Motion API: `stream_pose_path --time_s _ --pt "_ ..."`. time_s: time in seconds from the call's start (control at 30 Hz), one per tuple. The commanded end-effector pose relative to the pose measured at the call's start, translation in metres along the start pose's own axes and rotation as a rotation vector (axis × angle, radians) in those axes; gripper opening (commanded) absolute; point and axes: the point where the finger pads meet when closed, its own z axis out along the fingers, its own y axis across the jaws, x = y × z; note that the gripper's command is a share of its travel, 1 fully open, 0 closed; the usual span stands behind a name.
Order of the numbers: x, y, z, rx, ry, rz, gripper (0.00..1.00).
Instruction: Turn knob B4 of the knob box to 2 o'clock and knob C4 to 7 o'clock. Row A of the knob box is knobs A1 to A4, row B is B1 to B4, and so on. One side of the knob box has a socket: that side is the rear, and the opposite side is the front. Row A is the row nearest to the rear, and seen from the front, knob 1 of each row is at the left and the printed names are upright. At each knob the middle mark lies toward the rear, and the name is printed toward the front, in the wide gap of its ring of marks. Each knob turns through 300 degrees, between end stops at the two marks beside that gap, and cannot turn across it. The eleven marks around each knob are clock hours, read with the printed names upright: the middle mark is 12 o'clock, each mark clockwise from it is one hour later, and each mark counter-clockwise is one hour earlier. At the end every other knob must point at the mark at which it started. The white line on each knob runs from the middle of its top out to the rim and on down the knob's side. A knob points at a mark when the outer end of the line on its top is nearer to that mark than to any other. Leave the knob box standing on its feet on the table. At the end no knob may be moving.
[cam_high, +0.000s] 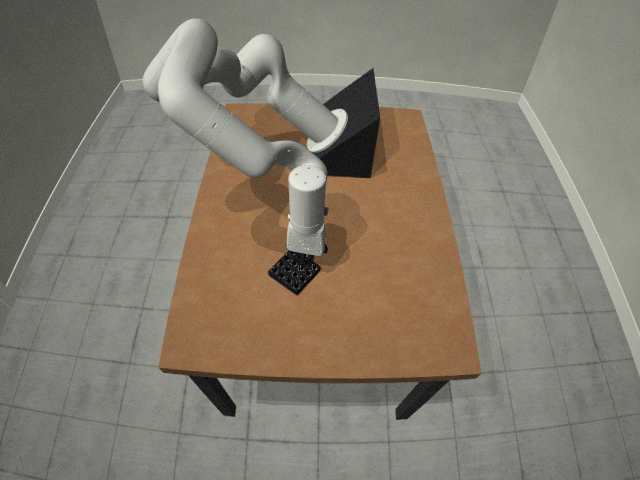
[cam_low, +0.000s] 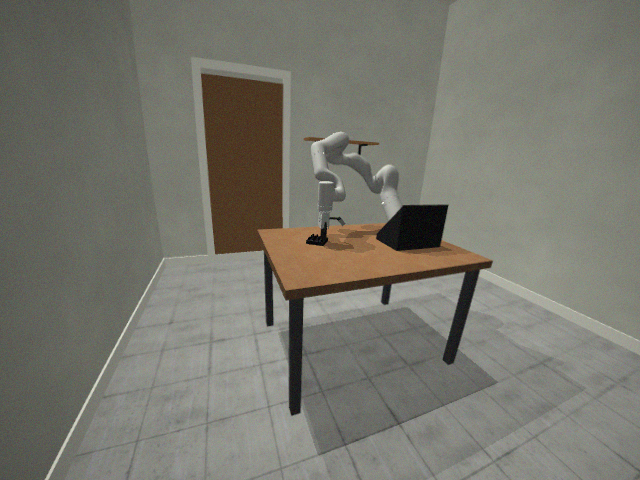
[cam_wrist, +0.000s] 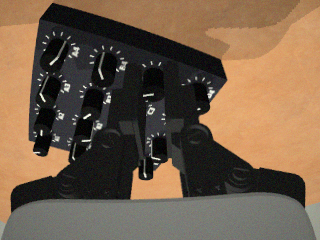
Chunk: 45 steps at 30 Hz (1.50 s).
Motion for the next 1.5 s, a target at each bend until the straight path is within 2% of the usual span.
stream_pose_path --time_s 0.0,0.9,1.47 --pt "-0.0007 0.0001 -0.0006 0.000 0.002 -0.095 0.08" --pt "-0.0007 0.0001 -0.0006 -0.001 0.002 -0.744 0.08" --pt "-0.0007 0.0001 -0.0006 -0.001 0.002 -1.018 0.08"
